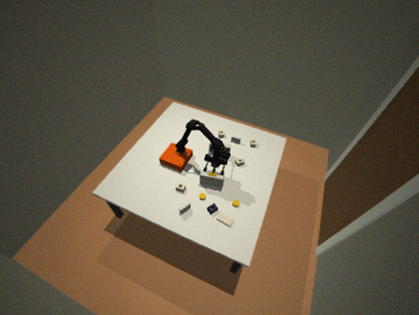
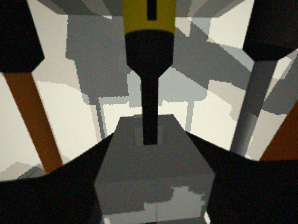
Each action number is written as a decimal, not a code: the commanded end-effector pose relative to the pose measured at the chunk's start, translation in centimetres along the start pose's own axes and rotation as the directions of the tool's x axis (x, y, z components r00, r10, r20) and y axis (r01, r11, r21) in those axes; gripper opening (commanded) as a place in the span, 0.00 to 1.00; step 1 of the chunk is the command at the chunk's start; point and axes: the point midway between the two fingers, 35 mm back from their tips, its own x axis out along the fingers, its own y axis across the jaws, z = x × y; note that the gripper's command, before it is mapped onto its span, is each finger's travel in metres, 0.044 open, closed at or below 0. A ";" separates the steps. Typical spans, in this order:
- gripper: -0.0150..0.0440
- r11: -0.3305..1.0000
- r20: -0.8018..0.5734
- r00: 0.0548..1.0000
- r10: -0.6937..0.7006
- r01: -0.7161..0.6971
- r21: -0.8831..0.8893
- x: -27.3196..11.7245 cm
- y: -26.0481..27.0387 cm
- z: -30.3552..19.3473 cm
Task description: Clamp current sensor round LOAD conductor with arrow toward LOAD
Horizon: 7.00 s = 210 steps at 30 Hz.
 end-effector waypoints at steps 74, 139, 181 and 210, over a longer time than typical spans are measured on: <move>0.25 1.000 -0.001 1.000 -0.001 0.001 0.000 0.4 0.0 0.0; 1.00 1.000 0.000 1.000 0.002 -0.002 0.001 -8.0 0.2 0.2; 1.00 1.000 0.001 1.000 0.003 -0.003 0.002 -10.2 -0.1 0.1; 1.00 0.214 -0.410 0.832 0.374 -0.507 -0.835 -8.6 -7.9 5.4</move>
